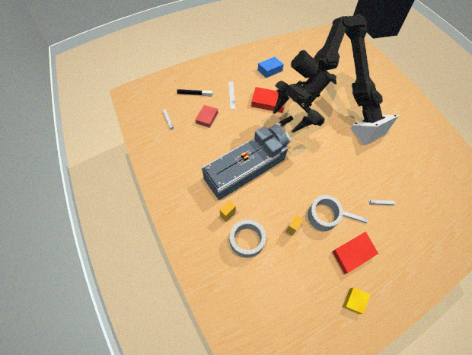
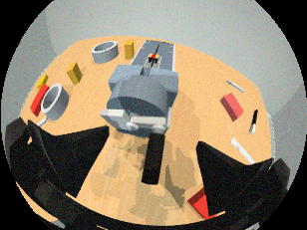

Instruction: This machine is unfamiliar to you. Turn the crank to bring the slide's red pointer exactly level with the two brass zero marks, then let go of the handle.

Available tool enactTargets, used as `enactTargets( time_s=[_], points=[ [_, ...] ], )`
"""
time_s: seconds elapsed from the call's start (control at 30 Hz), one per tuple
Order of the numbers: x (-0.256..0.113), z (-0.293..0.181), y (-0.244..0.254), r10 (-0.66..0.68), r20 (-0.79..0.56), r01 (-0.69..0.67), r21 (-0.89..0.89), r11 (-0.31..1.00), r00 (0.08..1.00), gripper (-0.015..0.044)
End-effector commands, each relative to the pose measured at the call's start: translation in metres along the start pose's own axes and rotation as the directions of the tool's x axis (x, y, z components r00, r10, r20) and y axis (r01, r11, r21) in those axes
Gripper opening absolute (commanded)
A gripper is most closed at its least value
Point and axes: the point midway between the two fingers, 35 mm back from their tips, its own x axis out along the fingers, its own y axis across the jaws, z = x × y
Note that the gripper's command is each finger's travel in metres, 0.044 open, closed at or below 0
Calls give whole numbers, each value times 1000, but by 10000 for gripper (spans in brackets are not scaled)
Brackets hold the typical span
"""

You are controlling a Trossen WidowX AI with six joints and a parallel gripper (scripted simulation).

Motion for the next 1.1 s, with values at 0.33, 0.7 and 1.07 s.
enactTargets(
  time_s=[0.33,0.7,1.07],
  points=[
    [-43,46,0,3,-1,-3,6,1000,1000,440],
    [-56,77,2,-18,-18,19,45,999,1000,440],
    [-27,114,12,-89,-77,102,178,979,993,440]
  ],
)
